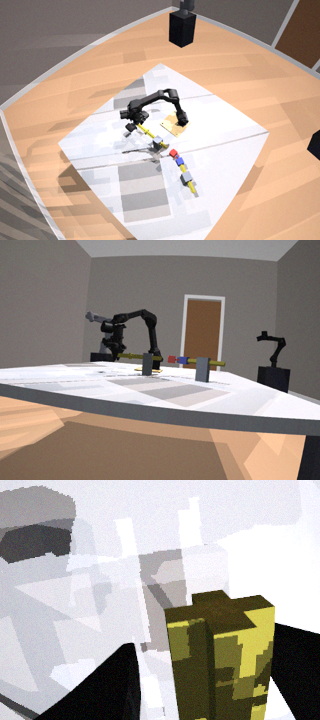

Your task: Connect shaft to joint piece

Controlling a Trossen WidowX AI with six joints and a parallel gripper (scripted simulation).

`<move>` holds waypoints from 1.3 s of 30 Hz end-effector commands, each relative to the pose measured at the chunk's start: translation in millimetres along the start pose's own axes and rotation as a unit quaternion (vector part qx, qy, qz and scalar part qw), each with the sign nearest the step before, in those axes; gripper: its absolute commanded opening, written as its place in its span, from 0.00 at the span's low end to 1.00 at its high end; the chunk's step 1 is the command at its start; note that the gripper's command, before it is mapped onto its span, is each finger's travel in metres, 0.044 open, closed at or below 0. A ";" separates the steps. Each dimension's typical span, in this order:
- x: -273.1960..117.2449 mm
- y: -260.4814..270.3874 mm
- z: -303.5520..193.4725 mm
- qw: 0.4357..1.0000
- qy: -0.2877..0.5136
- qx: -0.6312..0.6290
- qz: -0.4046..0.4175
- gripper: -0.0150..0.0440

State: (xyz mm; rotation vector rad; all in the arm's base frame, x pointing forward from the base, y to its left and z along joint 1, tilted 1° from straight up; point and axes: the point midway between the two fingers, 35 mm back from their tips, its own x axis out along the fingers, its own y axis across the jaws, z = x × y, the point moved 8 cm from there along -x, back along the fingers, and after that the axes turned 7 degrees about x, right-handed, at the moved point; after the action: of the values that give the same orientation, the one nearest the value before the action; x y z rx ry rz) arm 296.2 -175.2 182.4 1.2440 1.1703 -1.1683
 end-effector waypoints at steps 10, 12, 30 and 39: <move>1.0 0.2 0.5 1.000 -0.002 0.003 -0.001 0.43; 1.0 0.2 0.5 1.000 -0.002 0.003 -0.001 0.43; 0.2 0.0 0.1 1.000 0.000 0.001 0.000 0.25; 0.7 -0.3 -6.4 1.000 -0.001 0.002 -0.003 0.25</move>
State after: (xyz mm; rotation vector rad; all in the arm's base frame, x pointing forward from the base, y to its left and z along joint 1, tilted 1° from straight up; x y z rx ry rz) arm 296.0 -172.6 181.9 1.2431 1.1726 -1.1710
